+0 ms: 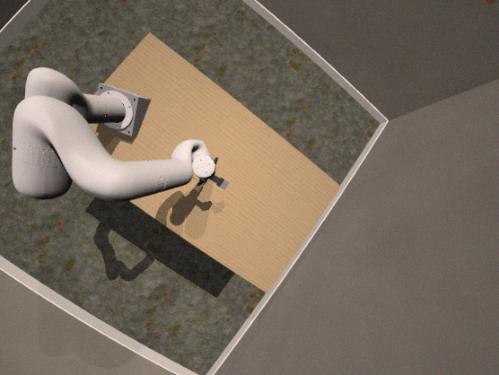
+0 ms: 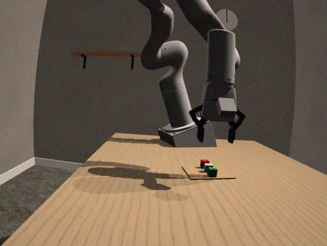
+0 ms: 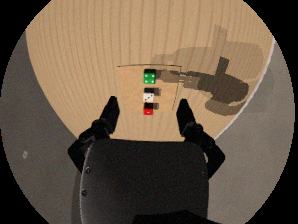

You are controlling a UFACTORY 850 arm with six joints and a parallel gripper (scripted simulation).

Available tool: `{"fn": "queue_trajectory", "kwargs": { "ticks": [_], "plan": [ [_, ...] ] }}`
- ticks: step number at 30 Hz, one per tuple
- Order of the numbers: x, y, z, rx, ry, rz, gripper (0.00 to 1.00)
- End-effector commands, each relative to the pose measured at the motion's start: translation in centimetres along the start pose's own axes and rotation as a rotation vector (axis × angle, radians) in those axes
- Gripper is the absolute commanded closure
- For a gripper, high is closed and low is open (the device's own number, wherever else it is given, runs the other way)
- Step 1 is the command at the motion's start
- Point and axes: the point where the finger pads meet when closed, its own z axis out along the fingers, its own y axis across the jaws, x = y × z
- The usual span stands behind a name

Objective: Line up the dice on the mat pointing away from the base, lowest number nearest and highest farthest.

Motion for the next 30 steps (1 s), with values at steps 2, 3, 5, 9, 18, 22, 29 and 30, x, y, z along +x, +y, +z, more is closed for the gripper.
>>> {"fn": "queue_trajectory", "kwargs": {
  "ticks": [2, 3, 5, 9, 18, 22, 29, 30],
  "plan": [
    [0.1, 0.0, -0.1, 0.0, 0.002, 0.0, 0.0],
    [0.1, 0.0, -0.1, 0.0, 0.002, 0.0, 0.0],
    [0.1, 0.0, -0.1, 0.0, 0.002, 0.0, 0.0],
    [0.1, 0.0, -0.1, 0.0, 0.002, 0.0, 0.0],
    [0.1, 0.0, -0.7, 0.0, 0.002, 0.0, 0.0],
    [0.1, 0.0, -2.0, 0.0, 0.002, 0.0, 0.0],
    [0.1, 0.0, -4.4, 0.0, 0.002, 0.0, 0.0],
    [0.1, 0.0, -5.0, 0.0, 0.002, 0.0, 0.0]
  ]
}}
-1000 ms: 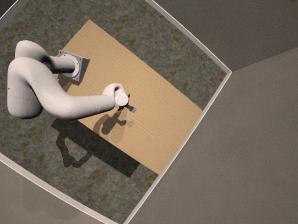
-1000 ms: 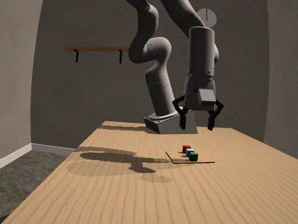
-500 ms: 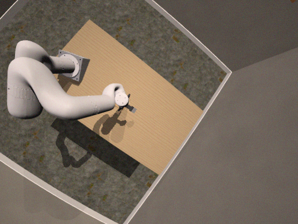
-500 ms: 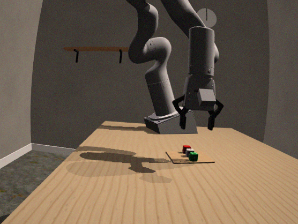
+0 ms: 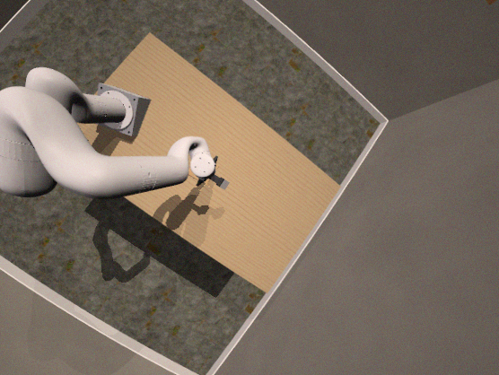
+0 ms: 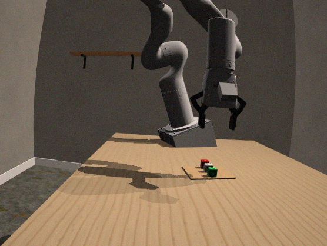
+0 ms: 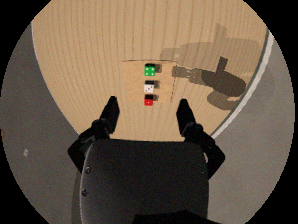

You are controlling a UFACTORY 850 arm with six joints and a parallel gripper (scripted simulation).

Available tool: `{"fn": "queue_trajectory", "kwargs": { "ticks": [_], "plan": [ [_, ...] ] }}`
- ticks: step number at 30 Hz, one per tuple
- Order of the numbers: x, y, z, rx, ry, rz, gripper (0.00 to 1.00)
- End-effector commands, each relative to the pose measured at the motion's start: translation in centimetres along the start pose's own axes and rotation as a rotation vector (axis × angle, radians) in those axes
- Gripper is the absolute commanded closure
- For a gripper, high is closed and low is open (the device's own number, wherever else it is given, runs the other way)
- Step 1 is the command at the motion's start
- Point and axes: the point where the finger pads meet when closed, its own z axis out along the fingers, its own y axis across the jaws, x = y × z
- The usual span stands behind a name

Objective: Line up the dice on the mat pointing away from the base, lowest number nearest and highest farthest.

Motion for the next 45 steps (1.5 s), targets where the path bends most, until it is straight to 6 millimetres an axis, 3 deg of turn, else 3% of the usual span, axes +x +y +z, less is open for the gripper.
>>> {"fn": "queue_trajectory", "kwargs": {
  "ticks": [1, 10, 45],
  "plan": [
    [0.1, 0.0, -1.6, 0.001, 0.002, 0.001, 0.0],
    [0.1, 0.0, -4.5, 0.001, 0.002, 0.001, 0.0],
    [0.1, 0.0, -4.5, 0.001, 0.002, 0.001, 0.0]
  ]
}}
